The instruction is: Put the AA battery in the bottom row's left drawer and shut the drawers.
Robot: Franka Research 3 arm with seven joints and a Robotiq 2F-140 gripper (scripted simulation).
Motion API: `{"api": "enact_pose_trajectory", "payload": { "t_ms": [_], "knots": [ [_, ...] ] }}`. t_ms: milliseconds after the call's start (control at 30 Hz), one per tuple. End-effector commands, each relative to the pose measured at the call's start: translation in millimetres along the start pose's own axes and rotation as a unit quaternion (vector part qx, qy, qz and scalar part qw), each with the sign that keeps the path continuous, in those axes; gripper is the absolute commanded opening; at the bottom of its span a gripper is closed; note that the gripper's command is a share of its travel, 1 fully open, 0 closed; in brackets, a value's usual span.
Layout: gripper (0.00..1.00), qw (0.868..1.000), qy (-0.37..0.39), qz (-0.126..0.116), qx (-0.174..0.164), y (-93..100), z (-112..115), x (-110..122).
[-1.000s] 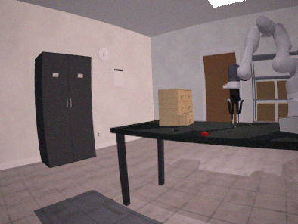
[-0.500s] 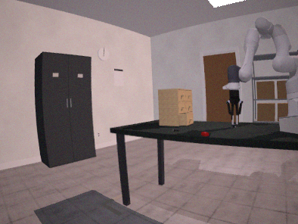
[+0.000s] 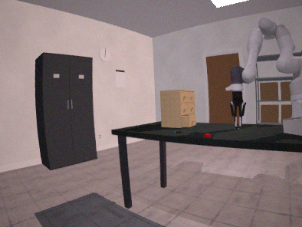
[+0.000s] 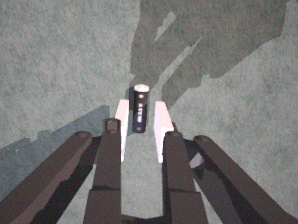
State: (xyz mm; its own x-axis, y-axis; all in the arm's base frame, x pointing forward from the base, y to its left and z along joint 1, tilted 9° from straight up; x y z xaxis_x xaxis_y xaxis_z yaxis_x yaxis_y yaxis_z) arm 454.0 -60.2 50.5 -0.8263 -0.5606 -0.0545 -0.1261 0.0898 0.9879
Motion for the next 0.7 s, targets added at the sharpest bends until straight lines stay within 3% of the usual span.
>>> {"api": "enact_pose_trajectory", "payload": {
  "t_ms": [0, 667],
  "knots": [
    [0.26, 1.0, -0.007, -0.001, 0.002, 0.5, -0.7, -1.4],
    [0.26, 1.0, -0.007, -0.001, 0.002, 0.5, -1.6, -2.8]
  ]
}}
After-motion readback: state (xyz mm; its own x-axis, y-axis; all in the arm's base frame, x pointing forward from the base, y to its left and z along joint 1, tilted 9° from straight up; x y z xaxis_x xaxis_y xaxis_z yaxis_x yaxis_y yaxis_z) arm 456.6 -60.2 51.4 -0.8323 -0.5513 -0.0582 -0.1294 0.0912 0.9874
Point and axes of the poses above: the point where the finger pads meet when closed, its own y axis back along the fingers, its own x axis across the jaws, z = x × y, the point moved 3 cm from there along y, back along the fingers, and after that the axes turned 9 degrees about y, right-handed, at the moved point
